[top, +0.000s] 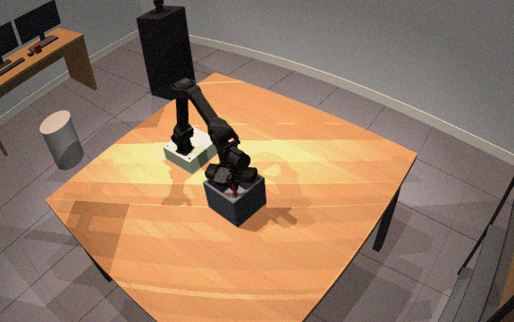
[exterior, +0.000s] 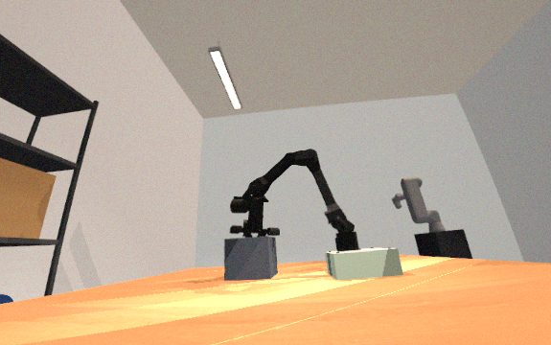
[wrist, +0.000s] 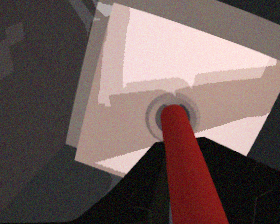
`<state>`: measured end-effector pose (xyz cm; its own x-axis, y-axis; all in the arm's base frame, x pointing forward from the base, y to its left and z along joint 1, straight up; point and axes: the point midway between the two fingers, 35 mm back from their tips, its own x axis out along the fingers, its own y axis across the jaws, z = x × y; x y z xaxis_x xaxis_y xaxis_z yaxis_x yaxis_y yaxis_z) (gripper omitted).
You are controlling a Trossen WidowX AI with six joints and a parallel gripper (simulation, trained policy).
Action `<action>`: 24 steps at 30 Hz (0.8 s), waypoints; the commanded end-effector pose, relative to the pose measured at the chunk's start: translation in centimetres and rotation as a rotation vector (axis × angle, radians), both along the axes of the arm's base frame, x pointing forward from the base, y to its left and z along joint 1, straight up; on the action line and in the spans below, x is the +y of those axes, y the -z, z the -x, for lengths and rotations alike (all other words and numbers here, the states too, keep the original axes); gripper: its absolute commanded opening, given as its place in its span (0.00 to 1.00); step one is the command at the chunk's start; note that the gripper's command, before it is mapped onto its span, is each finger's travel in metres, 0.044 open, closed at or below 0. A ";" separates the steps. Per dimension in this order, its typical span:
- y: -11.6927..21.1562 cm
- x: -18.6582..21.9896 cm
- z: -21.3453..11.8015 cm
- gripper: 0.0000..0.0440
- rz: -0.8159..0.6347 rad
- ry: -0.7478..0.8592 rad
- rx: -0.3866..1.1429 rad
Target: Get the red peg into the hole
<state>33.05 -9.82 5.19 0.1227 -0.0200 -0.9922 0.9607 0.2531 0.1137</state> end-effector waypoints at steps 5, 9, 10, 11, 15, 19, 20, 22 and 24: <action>0.7 0.0 -0.2 0.27 -0.009 -0.034 0.036; 0.3 0.3 -0.2 0.33 -0.052 -0.033 0.035; 0.1 0.2 -0.3 0.35 -0.062 -0.031 0.033; -0.1 0.2 -0.3 0.37 -0.071 -0.029 0.030; -1.2 -0.1 -0.5 0.43 -0.111 -0.017 0.019; -2.1 -0.4 -0.7 0.45 -0.151 -0.009 0.003; -2.4 -0.5 -0.7 0.46 -0.160 -0.007 -0.002; -2.9 -0.6 -0.9 0.47 -0.177 -0.004 -0.013; -3.4 -0.8 -1.0 0.49 -0.193 -0.002 -0.025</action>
<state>33.90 -10.40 7.73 0.1303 0.1415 -0.9813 0.9596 0.2311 0.1607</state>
